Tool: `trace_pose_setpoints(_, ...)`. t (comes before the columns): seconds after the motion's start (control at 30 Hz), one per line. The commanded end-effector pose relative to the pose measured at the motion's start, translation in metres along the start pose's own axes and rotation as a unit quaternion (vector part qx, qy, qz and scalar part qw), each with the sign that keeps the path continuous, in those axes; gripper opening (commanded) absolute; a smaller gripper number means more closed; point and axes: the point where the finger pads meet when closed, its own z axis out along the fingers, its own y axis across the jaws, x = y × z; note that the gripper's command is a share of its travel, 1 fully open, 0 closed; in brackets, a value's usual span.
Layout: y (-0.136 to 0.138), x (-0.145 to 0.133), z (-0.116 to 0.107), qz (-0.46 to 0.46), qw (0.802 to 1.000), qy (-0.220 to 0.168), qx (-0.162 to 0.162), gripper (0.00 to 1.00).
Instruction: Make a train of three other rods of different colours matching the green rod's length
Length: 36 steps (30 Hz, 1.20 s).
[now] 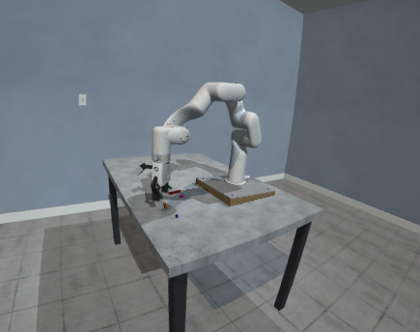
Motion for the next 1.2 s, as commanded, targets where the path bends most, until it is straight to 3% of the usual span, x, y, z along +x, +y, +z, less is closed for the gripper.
trace_pose_setpoints(0.0, -0.004, -0.006, -0.003, -0.02, 1.0, 0.001, 0.002, 1.0)
trace_pose_setpoints(0.07, -0.012, -0.028, -0.005, -0.087, 0.996, 0.001, 0.002, 1.0)
trace_pose_setpoints(0.23, -0.016, -0.04, -0.006, -0.12, 0.993, 0.002, 0.002, 1.0)
trace_pose_setpoints(0.27, -0.021, -0.056, -0.008, -0.167, 0.986, 0.002, 0.002, 1.0)
trace_pose_setpoints(0.53, -0.028, -0.087, -0.01, -0.254, 0.967, 0.002, 0.001, 1.0)
trace_pose_setpoints(0.57, -0.028, -0.087, -0.01, -0.254, 0.967, 0.002, 0.001, 0.24)
trace_pose_setpoints(1.17, -0.028, -0.087, -0.01, -0.254, 0.967, 0.002, 0.001, 0.24)
